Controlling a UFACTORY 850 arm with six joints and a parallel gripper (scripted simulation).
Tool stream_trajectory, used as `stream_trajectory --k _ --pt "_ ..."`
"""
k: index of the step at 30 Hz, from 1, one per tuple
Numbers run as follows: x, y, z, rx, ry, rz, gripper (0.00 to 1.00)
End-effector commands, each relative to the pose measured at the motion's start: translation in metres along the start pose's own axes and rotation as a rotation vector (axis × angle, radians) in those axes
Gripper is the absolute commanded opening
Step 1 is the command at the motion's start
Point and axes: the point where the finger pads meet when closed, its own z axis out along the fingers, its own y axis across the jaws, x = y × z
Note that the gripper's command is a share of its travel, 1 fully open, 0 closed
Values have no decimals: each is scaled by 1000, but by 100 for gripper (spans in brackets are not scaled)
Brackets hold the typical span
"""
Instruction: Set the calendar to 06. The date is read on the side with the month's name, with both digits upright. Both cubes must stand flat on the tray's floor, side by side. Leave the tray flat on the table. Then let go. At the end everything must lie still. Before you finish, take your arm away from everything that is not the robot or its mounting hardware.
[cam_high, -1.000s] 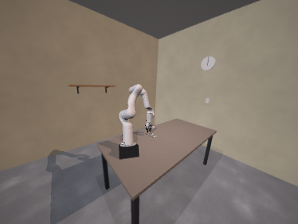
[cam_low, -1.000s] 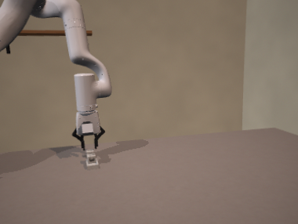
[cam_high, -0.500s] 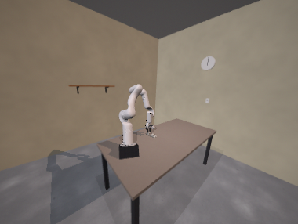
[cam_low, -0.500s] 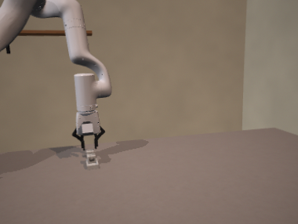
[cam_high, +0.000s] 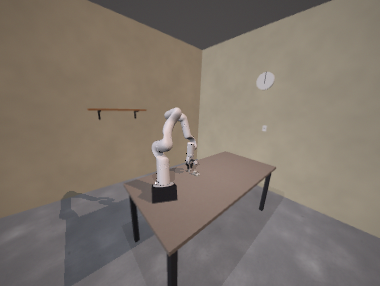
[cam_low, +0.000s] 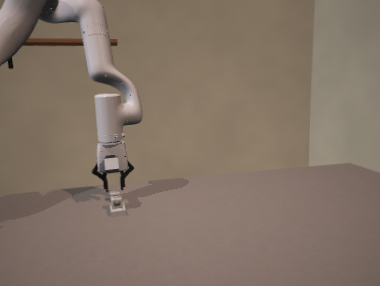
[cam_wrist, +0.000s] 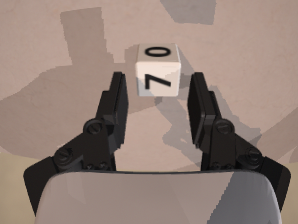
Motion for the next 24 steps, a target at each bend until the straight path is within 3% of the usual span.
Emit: stream_trajectory --k 1,24 --pt "0 -1 0 1 0 0 49" --pt "0 -1 22 1 0 0 49"
